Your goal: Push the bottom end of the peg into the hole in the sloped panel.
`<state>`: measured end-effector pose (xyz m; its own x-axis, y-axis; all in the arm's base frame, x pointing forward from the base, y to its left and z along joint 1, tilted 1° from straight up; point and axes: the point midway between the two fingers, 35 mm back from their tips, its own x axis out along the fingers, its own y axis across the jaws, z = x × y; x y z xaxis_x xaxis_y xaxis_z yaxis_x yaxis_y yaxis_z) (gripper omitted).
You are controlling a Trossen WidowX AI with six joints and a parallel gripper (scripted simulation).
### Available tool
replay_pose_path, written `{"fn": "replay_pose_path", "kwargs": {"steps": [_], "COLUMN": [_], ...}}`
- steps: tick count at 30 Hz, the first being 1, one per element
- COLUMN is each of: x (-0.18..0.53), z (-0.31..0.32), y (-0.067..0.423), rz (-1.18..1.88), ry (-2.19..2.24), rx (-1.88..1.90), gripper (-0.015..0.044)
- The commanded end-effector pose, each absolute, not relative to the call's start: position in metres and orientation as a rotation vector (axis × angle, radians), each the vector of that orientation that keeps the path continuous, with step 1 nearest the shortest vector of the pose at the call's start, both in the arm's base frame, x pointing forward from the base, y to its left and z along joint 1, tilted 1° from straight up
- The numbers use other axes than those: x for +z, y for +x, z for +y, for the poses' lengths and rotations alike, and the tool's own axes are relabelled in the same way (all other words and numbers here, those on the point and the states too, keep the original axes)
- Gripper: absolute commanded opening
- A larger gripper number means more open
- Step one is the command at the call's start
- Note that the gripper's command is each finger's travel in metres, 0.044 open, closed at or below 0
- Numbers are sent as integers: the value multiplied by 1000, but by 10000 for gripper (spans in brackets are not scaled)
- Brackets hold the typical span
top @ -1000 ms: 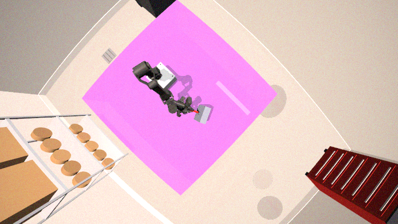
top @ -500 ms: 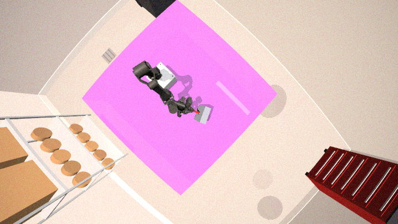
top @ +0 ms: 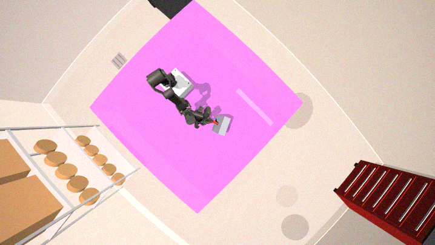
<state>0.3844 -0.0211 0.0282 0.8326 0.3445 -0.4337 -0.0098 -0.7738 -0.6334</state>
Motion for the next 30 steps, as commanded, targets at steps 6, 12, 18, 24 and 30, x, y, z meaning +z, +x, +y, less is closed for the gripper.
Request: {"fn": "replay_pose_path", "kwargs": {"steps": [6,12,18,24,30], "x": [27,26,24,23,21], "z": [-20,-19,-18,-17,-16], "y": [389,392,394,397,399], "rz": [-240,-240,-241,-241,-241], "ry": [-2364,-2364,-2364,-2364,-2364], "rx": [713,713,712,712,712], "gripper": [0,0,0,0,0]}}
